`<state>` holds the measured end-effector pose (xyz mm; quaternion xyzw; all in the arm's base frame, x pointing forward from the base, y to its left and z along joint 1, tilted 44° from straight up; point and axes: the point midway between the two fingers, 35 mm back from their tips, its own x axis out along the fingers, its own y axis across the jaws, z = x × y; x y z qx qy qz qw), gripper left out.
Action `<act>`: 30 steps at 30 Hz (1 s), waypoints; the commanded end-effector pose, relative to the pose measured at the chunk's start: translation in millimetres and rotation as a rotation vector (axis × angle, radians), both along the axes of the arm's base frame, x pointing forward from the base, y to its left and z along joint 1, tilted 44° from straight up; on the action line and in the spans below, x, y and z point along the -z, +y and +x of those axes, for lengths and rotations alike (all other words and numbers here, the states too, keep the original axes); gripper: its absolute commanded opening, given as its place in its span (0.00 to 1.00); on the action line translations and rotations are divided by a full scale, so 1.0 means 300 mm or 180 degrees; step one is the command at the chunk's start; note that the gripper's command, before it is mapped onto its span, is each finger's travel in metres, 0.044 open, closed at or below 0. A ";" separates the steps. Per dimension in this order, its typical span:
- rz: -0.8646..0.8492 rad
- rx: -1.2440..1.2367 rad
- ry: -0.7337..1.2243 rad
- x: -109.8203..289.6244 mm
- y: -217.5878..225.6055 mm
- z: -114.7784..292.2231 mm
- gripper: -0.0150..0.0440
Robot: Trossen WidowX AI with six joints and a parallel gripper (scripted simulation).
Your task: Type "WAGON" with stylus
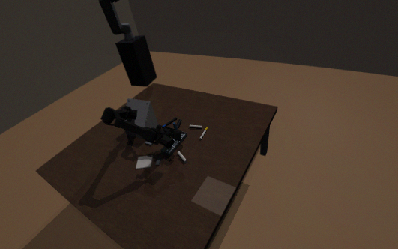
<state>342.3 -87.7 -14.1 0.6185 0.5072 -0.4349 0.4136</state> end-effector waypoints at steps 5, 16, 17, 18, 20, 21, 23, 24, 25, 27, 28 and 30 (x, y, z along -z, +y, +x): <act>0.0002 -0.0005 -0.0017 0.007 -0.011 0.004 0.39; 0.0001 -0.0005 -0.0016 0.022 -0.025 0.003 0.39; 0.0001 -0.0005 -0.0016 0.023 -0.026 0.003 0.39; 0.0001 -0.0005 -0.0016 0.024 -0.027 0.003 0.39; 0.0001 -0.0005 -0.0016 0.024 -0.027 0.003 0.39; 0.0001 -0.0005 -0.0016 0.025 -0.028 0.003 0.39; 0.0001 -0.0005 -0.0016 0.027 -0.030 0.003 0.39; 0.0001 -0.0005 -0.0016 0.028 -0.031 0.003 0.39; 0.0001 -0.0005 -0.0016 0.029 -0.032 0.003 0.39; 0.0000 -0.0005 -0.0016 0.031 -0.035 0.002 0.39; 0.0000 -0.0005 -0.0016 0.033 -0.036 0.002 0.39; 0.0000 -0.0005 -0.0016 0.035 -0.038 0.002 0.39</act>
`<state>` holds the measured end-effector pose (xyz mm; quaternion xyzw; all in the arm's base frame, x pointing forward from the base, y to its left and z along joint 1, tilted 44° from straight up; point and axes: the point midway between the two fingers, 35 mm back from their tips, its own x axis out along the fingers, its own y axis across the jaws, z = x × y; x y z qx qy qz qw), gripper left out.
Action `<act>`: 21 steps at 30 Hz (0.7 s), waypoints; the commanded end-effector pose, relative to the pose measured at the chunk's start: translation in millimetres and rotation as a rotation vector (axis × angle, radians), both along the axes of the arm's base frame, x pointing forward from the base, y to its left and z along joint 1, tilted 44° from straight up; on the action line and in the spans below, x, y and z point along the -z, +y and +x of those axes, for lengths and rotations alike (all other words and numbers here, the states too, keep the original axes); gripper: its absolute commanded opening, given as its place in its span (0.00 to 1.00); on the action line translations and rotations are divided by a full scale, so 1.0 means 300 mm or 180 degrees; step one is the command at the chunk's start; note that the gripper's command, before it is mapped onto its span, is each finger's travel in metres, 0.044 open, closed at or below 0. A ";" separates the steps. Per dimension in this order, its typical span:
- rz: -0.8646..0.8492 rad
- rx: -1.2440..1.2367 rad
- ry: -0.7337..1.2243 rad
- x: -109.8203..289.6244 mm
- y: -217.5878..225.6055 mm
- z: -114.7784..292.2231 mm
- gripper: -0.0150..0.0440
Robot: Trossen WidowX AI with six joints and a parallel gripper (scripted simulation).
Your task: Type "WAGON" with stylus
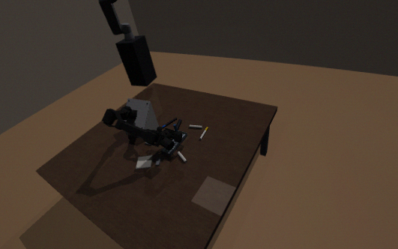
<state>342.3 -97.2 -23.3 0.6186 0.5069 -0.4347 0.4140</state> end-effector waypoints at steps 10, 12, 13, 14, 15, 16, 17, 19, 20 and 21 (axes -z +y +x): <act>0.0001 -0.0005 -0.0012 0.014 -0.015 0.001 0.39; 0.0001 -0.0005 -0.0012 0.016 -0.017 0.001 0.39; 0.0001 -0.0005 -0.0012 0.013 -0.015 0.001 0.39; 0.0001 -0.0005 -0.0012 0.011 -0.013 0.001 0.39; 0.0001 -0.0005 -0.0012 0.011 -0.013 0.001 0.39; 0.0001 -0.0005 -0.0012 0.011 -0.013 0.001 0.39; 0.0001 -0.0005 -0.0012 0.011 -0.013 0.001 0.39; 0.0001 -0.0005 -0.0012 0.011 -0.013 0.001 0.39; 0.0001 -0.0005 -0.0012 0.011 -0.013 0.001 0.39; 0.0001 -0.0005 -0.0012 0.008 -0.010 0.002 0.39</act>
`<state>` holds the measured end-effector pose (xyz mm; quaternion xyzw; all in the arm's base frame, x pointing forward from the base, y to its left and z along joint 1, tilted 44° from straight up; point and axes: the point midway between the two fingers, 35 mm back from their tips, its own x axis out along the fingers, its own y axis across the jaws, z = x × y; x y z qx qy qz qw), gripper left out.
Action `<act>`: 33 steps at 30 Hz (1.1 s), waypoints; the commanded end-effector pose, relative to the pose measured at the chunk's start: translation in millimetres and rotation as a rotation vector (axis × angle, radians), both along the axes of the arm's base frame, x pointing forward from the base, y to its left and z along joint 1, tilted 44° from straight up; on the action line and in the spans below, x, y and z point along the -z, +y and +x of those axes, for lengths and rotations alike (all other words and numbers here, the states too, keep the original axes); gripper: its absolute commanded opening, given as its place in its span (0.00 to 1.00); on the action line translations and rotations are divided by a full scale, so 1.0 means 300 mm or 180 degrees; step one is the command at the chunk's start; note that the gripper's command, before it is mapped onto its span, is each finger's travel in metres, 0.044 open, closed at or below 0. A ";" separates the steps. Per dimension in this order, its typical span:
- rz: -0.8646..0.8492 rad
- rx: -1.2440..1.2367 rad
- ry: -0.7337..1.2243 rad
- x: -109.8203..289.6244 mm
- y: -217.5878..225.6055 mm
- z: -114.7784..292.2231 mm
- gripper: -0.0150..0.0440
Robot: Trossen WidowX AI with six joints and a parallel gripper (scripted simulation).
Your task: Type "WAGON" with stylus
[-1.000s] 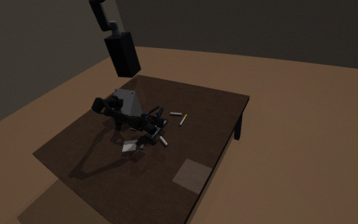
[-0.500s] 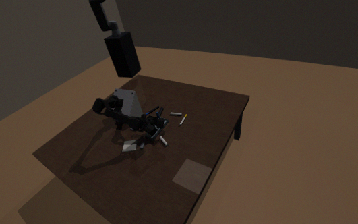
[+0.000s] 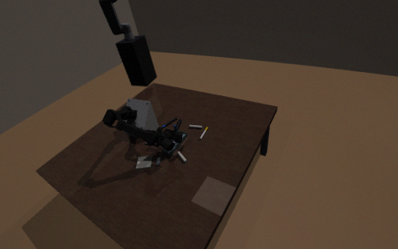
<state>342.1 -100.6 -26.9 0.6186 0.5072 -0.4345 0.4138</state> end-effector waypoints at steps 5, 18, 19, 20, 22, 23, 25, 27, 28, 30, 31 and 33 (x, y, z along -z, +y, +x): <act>0.0001 -0.0003 -0.0014 -0.050 0.045 0.007 0.39; -0.0009 -0.0013 -0.0027 -0.087 0.078 0.012 0.40; -0.0009 -0.0013 -0.0027 -0.087 0.078 0.012 0.39; -0.0009 -0.0013 -0.0027 -0.087 0.078 0.012 0.37; -0.0009 -0.0013 -0.0027 -0.088 0.078 0.013 0.32; -0.0009 -0.0012 -0.0027 -0.091 0.076 0.016 0.27; -0.0007 -0.0011 -0.0026 -0.098 0.071 0.024 0.25; -0.0006 -0.0009 -0.0025 -0.108 0.065 0.034 0.25; -0.0005 -0.0008 -0.0025 -0.115 0.061 0.041 0.25; -0.0002 -0.0006 -0.0024 -0.129 0.052 0.055 0.25; -0.0001 -0.0005 -0.0023 -0.135 0.049 0.061 0.25; 0.0000 -0.0004 -0.0023 -0.140 0.046 0.065 0.25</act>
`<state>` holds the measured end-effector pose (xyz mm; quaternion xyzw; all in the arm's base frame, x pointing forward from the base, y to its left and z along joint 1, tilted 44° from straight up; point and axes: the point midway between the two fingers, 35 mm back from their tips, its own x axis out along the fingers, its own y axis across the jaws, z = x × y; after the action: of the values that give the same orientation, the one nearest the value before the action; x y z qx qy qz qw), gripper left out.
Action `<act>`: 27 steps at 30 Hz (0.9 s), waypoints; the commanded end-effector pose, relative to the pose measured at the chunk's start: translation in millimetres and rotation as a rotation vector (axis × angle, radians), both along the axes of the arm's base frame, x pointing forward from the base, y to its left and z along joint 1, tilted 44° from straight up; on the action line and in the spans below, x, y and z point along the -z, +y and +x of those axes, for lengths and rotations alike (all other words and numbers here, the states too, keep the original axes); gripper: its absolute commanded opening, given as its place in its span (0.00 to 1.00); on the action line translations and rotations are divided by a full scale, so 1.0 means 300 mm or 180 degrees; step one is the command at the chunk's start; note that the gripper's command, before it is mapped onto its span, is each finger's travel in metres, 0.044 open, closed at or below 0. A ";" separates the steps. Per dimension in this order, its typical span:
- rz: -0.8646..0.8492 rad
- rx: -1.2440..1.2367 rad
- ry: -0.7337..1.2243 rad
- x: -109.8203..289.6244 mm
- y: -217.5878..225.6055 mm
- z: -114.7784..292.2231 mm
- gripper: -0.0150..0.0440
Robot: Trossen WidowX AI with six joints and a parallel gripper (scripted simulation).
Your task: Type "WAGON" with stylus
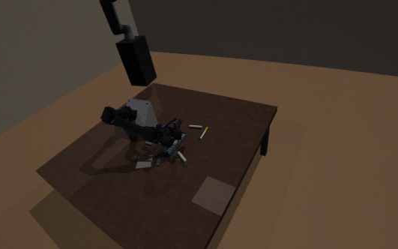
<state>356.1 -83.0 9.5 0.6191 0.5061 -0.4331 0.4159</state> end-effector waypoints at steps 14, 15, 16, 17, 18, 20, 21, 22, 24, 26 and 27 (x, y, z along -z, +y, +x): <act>0.0003 -0.0001 -0.0006 0.031 -0.059 0.016 0.25; 0.0003 -0.0001 -0.0006 0.032 -0.061 0.017 0.30; 0.0002 -0.0001 -0.0006 0.032 -0.062 0.018 0.34; 0.0002 -0.0001 -0.0006 0.032 -0.063 0.018 0.39; 0.0002 -0.0001 -0.0006 0.033 -0.064 0.019 0.39; 0.0002 -0.0001 -0.0006 0.036 -0.068 0.019 0.39; 0.0002 -0.0001 -0.0006 0.038 -0.070 0.020 0.39; 0.0002 -0.0001 -0.0006 0.037 -0.069 0.020 0.39; 0.0002 -0.0001 -0.0006 0.037 -0.069 0.020 0.39; 0.0002 -0.0001 -0.0006 0.039 -0.071 0.020 0.39; 0.0002 -0.0001 -0.0006 0.041 -0.073 0.020 0.39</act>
<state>361.0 -103.0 -2.0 0.6190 0.5066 -0.4343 0.4143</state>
